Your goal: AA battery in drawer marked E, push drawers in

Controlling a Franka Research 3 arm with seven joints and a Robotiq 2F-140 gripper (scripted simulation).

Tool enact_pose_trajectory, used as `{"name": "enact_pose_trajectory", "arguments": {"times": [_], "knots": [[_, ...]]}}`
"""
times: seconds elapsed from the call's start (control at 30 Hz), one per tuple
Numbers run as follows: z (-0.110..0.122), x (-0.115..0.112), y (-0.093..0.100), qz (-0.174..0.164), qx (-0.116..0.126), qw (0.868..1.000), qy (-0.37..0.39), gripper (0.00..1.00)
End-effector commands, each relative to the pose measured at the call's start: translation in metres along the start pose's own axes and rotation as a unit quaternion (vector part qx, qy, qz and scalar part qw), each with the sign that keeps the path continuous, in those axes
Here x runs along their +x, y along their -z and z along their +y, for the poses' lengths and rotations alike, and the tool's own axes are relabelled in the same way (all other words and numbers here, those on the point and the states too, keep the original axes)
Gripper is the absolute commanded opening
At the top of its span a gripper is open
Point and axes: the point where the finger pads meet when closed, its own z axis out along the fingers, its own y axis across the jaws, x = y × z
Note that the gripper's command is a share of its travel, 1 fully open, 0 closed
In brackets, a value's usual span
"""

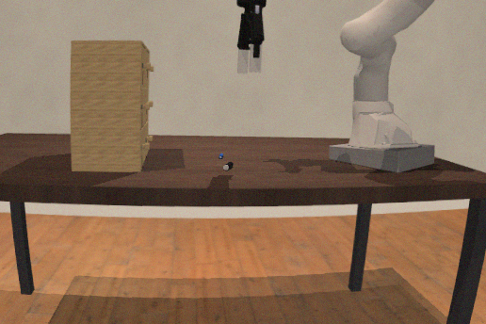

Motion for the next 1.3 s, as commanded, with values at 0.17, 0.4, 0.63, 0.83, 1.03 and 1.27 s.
{"name": "enact_pose_trajectory", "arguments": {"times": [0.17,0.4,0.63,0.83,1.03,1.27], "knots": [[0.001,-0.008,-0.009,-0.037,-0.001,0.999,-0.017,1.0],[0.001,-0.03,-0.031,-0.132,0.0,0.991,-0.017,1.0],[0.0,-0.058,-0.059,-0.248,0.002,0.969,-0.017,1.0],[0.0,-0.07,-0.071,-0.3,0.003,0.954,-0.017,1.0],[-0.001,-0.084,-0.086,-0.359,0.004,0.933,-0.017,1.0],[-0.001,-0.093,-0.095,-0.393,0.005,0.919,-0.017,1.0]]}}
